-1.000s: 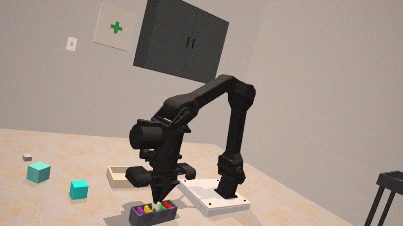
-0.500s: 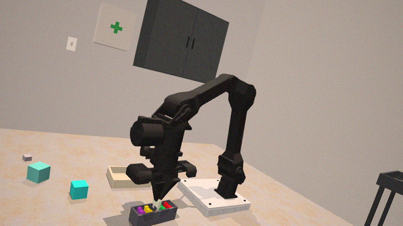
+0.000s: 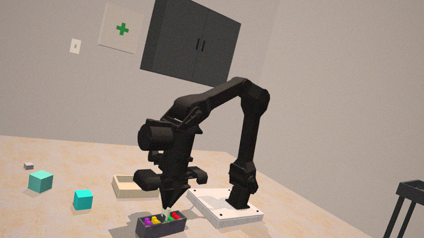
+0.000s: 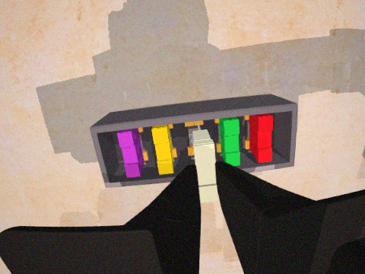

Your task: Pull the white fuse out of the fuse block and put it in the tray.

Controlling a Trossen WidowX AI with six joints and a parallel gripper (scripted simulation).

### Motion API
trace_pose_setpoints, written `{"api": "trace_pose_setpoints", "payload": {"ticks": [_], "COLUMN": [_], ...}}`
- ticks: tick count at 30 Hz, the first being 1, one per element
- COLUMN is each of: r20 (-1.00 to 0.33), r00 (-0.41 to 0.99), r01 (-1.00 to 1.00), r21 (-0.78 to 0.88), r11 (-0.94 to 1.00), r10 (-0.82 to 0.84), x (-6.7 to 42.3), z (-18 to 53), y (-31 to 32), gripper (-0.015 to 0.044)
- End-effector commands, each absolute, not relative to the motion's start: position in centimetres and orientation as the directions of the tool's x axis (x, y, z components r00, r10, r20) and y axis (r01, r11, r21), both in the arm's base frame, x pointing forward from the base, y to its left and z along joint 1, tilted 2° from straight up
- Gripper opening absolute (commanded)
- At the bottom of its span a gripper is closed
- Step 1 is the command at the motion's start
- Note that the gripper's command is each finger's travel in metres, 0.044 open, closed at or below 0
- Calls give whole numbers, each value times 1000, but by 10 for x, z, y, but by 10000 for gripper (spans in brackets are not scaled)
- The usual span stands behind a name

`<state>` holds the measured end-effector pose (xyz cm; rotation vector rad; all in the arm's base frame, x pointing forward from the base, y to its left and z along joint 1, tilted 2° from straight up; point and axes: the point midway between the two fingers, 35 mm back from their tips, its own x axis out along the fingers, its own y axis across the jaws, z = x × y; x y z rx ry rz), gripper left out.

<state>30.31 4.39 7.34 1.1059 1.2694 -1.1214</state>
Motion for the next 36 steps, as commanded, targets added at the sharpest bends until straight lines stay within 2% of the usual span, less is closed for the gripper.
{"api": "trace_pose_setpoints", "payload": {"ticks": [1,25,36], "r20": [-1000,-1000,-1000], "r00": [-1,-1,2], "r01": [992,992,992], "r21": [-2,-2,0], "r11": [124,124,124], "r10": [-10,-10,-15], "x": [305,305,319], "z": [77,100,102], "y": [44,43,-13], "gripper": [0,0,0]}}
